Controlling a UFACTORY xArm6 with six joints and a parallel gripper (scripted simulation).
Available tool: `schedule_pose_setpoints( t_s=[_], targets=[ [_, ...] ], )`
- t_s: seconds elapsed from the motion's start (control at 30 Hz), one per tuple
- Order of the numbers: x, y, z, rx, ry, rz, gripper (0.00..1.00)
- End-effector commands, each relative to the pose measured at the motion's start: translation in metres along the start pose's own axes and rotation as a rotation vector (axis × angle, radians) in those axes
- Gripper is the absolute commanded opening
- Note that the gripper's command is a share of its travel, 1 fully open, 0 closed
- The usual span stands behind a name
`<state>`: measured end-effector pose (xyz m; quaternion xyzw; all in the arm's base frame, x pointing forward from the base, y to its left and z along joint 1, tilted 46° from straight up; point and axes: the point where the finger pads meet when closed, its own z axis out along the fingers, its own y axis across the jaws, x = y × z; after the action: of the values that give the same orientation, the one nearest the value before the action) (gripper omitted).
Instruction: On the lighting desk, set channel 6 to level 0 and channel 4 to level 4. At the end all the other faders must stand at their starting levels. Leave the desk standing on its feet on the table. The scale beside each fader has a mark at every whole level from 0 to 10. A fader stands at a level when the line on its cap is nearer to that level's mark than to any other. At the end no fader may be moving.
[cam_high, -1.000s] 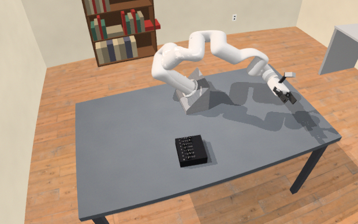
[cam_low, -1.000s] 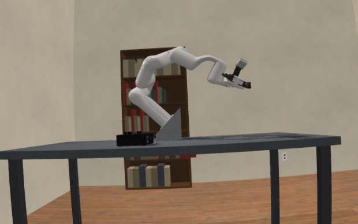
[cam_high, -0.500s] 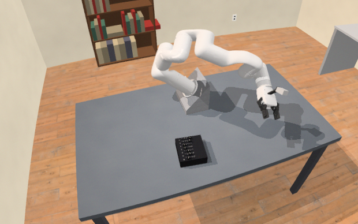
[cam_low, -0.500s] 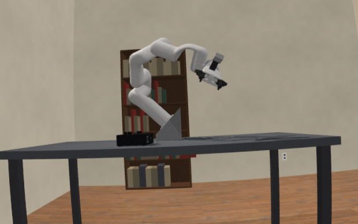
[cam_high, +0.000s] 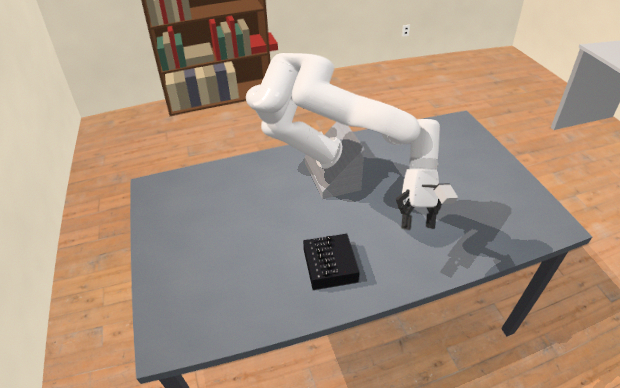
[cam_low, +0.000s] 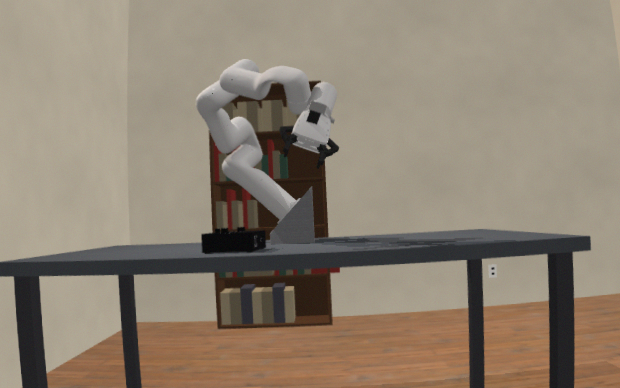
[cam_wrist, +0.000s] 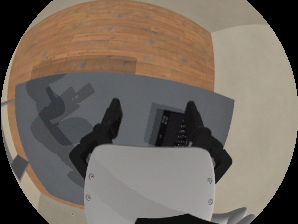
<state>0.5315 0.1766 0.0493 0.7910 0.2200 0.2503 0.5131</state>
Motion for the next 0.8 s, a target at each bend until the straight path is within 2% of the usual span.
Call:
schedule_pose_setpoints(
  t_s=[0.0,0.03,0.07,0.13,0.17,0.23,0.27,0.33,0.37,0.4,0.43,0.47,0.5,0.6,0.67,0.77],
  targets=[
    [-0.029,0.046,0.014,0.044,-0.13,0.02,1.0],
    [-0.029,0.046,0.014,0.044,-0.13,0.02,1.0],
    [-0.051,0.07,0.021,0.076,-0.213,0.038,1.0],
    [-0.051,0.07,0.021,0.076,-0.213,0.038,1.0],
    [-0.072,0.091,0.026,0.111,-0.287,0.057,1.0],
    [-0.072,0.091,0.026,0.111,-0.287,0.057,1.0],
    [-0.092,0.109,0.029,0.148,-0.353,0.076,1.0],
    [-0.092,0.109,0.029,0.148,-0.353,0.076,1.0],
    [-0.111,0.123,0.031,0.183,-0.41,0.095,1.0],
    [-0.111,0.123,0.031,0.183,-0.41,0.095,1.0],
    [-0.128,0.135,0.031,0.217,-0.457,0.113,1.0],
    [-0.128,0.135,0.031,0.217,-0.457,0.113,1.0],
    [-0.142,0.145,0.03,0.248,-0.497,0.129,1.0],
    [-0.142,0.145,0.03,0.248,-0.497,0.129,1.0],
    [-0.164,0.157,0.028,0.298,-0.552,0.156,1.0],
    [-0.179,0.165,0.025,0.337,-0.59,0.178,1.0]
  ],
)
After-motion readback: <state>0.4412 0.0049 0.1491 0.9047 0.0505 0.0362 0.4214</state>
